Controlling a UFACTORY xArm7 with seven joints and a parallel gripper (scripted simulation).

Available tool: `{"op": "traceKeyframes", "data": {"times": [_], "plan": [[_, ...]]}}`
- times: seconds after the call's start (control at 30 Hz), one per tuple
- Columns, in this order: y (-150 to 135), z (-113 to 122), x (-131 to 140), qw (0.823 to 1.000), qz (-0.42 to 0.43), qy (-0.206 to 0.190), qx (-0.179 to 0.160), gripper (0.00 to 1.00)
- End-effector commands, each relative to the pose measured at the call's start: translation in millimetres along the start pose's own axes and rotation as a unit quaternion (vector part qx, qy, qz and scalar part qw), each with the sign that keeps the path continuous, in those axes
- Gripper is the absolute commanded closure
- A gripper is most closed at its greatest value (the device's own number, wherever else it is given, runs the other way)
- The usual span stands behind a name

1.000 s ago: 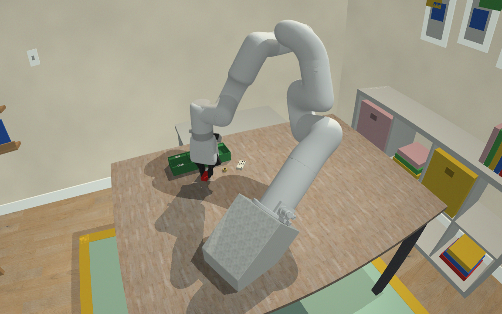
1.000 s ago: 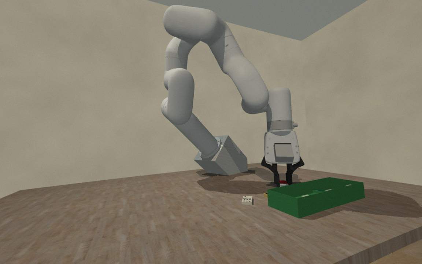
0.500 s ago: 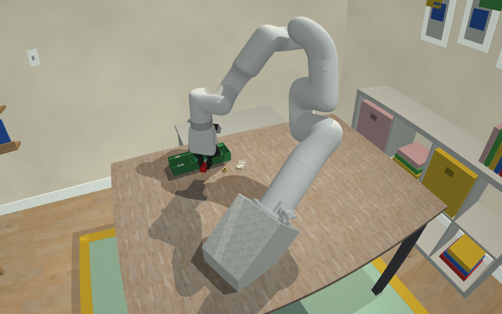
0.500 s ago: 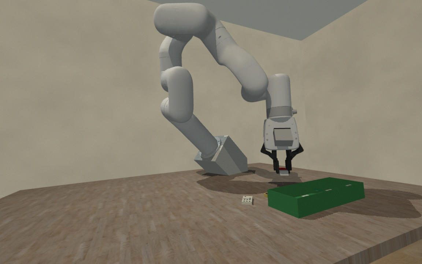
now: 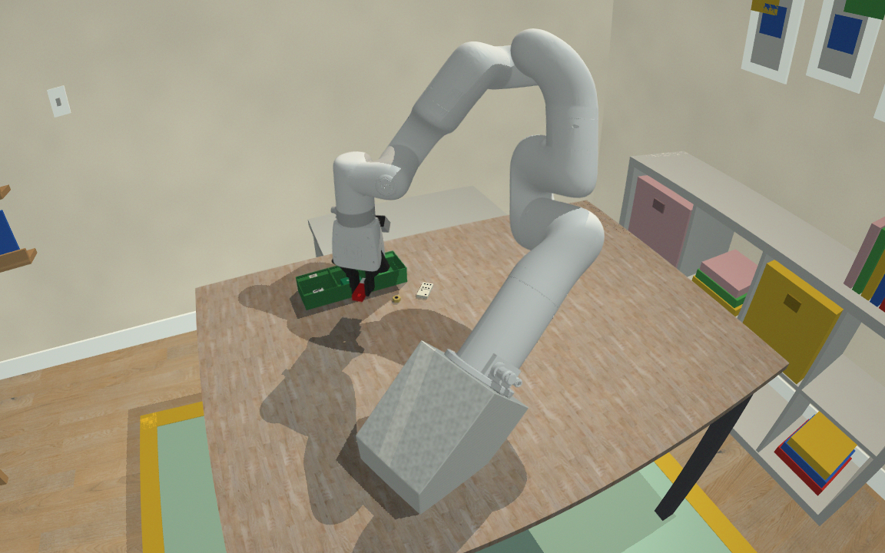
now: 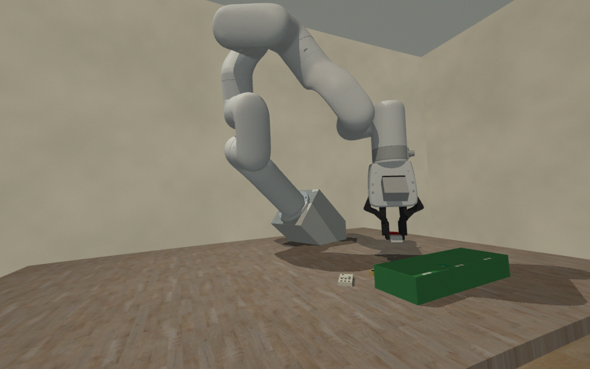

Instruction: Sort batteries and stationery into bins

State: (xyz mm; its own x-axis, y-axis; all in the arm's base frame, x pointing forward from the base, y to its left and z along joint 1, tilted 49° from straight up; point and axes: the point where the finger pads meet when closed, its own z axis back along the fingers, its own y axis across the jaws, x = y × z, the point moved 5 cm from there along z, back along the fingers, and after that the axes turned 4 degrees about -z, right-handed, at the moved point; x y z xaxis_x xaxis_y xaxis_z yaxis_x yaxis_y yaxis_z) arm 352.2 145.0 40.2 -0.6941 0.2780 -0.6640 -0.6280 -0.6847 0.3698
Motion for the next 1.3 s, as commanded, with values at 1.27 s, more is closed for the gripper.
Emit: {"op": "traceKeyframes", "data": {"times": [1.27], "plan": [[-131,2,-20,0.924,-0.382,-0.003,-0.005,1.00]]}}
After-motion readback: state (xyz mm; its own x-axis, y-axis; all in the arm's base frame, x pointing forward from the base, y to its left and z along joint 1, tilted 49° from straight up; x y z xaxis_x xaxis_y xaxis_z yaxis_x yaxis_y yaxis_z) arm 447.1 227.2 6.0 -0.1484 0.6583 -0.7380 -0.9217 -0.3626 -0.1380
